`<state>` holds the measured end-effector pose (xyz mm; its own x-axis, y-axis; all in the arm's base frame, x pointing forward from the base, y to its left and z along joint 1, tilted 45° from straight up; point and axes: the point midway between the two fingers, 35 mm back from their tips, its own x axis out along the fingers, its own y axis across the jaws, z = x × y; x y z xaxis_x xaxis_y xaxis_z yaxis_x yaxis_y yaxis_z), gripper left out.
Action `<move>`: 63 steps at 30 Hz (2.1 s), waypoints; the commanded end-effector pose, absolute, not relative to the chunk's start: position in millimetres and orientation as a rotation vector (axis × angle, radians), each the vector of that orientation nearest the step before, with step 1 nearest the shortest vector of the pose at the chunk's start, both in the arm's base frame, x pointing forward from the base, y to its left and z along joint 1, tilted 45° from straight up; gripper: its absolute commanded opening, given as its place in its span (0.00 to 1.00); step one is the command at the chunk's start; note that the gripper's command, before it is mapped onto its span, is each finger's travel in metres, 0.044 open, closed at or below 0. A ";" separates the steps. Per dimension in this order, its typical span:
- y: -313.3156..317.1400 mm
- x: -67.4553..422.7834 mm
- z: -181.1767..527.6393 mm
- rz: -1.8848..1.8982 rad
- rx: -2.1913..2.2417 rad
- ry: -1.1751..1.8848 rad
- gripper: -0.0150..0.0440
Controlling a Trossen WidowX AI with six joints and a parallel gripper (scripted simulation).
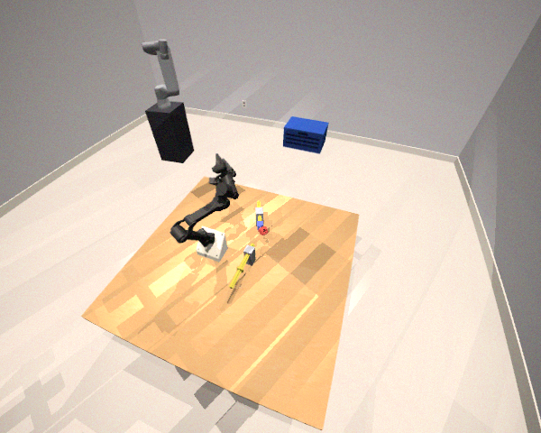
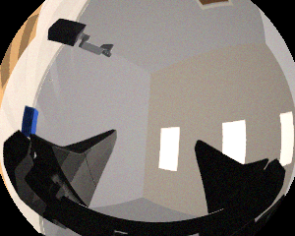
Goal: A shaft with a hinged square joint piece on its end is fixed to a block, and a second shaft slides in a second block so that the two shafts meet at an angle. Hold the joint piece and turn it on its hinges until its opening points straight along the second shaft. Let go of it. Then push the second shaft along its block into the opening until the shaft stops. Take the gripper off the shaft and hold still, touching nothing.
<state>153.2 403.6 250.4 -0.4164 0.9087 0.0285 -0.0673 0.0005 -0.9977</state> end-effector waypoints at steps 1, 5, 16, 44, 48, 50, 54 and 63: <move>403.6 153.2 250.4 1.536 -0.913 -1.472 0.98; 405.0 156.8 248.6 1.545 -0.912 -1.438 1.00; 419.2 201.2 222.9 1.622 -0.879 -1.023 1.00; 417.0 300.5 136.2 1.518 -0.702 0.040 1.00; 411.4 312.1 122.3 1.467 -0.672 0.182 1.00; 408.0 317.5 115.4 1.438 -0.658 0.250 1.00; 400.3 327.8 101.6 1.374 -0.629 0.385 1.00; 378.0 347.3 71.6 1.201 -0.565 0.670 1.00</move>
